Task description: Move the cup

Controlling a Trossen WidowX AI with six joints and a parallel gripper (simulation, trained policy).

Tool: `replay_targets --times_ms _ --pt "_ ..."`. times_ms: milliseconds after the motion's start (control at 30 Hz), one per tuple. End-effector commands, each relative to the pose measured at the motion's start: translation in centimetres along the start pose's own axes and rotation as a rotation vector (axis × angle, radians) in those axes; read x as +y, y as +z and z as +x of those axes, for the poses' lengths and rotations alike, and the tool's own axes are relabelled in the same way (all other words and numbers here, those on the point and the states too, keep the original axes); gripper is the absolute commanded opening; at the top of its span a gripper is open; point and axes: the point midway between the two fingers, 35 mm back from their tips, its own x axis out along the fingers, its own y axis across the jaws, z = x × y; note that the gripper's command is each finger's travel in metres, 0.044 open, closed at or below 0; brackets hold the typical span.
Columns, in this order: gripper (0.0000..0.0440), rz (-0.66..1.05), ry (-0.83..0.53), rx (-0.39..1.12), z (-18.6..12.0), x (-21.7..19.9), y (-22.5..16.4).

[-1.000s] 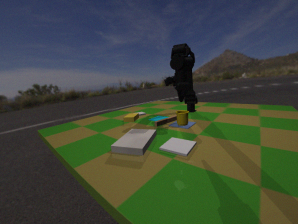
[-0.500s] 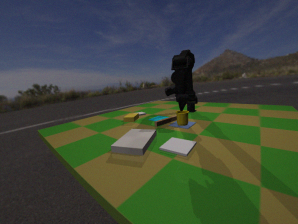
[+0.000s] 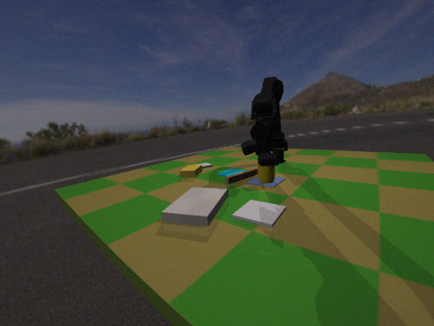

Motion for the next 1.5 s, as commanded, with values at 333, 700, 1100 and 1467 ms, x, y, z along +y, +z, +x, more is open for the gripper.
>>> replay_targets --times_ms 333,700,1100,1467 --pt "0.0007 -0.014 0.016 -0.016 -0.5 -0.8 0.5" --pt "0.0012 0.068 0.059 -0.013 -3.6 -2.5 1.2" --pt "0.0001 0.18 0.121 -0.027 -5.8 -3.9 3.5" --pt "0.0 0.274 0.174 -0.053 -6.1 -5.4 6.7"
